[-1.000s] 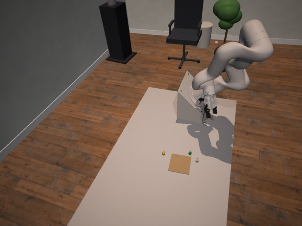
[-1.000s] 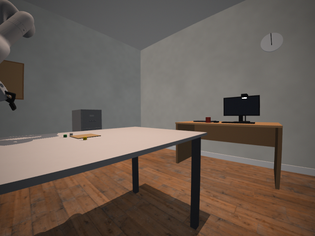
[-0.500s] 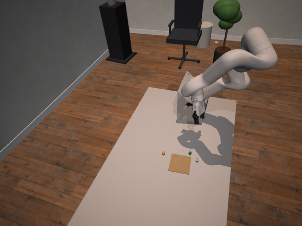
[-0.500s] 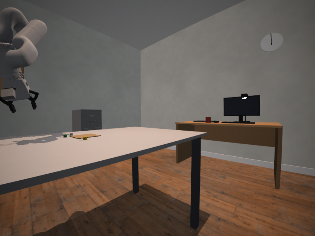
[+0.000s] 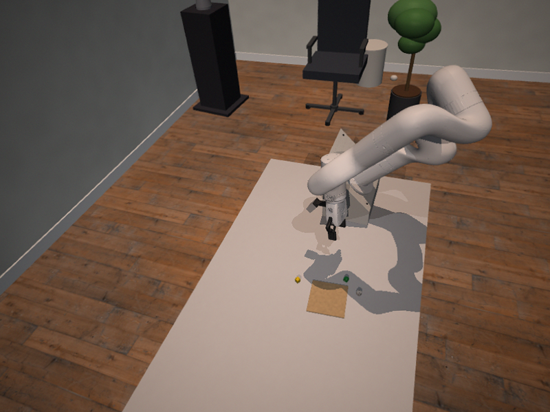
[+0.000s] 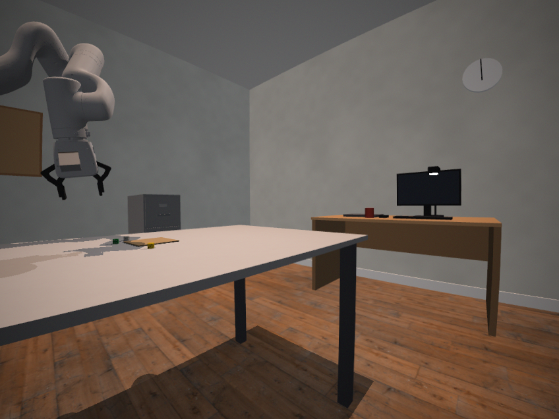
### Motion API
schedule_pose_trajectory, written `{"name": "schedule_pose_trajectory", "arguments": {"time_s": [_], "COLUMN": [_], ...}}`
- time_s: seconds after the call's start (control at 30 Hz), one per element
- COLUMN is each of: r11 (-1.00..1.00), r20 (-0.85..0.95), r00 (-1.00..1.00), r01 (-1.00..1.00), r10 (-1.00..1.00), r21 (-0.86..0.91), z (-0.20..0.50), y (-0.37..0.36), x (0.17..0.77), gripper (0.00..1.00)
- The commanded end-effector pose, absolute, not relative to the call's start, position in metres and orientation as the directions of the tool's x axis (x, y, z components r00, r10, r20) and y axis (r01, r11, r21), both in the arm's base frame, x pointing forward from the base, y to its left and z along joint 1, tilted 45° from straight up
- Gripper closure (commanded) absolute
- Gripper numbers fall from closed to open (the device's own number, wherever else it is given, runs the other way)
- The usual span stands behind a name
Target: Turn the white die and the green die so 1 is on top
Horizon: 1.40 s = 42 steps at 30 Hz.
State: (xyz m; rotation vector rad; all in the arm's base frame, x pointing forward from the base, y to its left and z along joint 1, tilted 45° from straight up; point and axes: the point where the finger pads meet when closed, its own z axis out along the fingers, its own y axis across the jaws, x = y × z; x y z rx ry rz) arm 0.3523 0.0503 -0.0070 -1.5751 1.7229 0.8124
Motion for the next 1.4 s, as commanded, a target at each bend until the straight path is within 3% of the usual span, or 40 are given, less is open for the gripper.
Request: {"name": "schedule_pose_trajectory", "arguments": {"time_s": [0.0,0.8,1.37], "r11": [0.006,-0.153,-0.156], "r20": [-0.781,-0.707,-0.705], "r00": [-0.008,0.12,0.122], "r01": [-1.0,-0.988,-0.988], "r10": [-0.624,-0.697,-0.698], "r21": [0.006,-0.017,-0.017], "z": [-0.043,-0.113,-0.114], "y": [0.029,-0.023,-0.024], "x": [0.406,0.523,0.525], "gripper": [0.0,0.0,0.0]}}
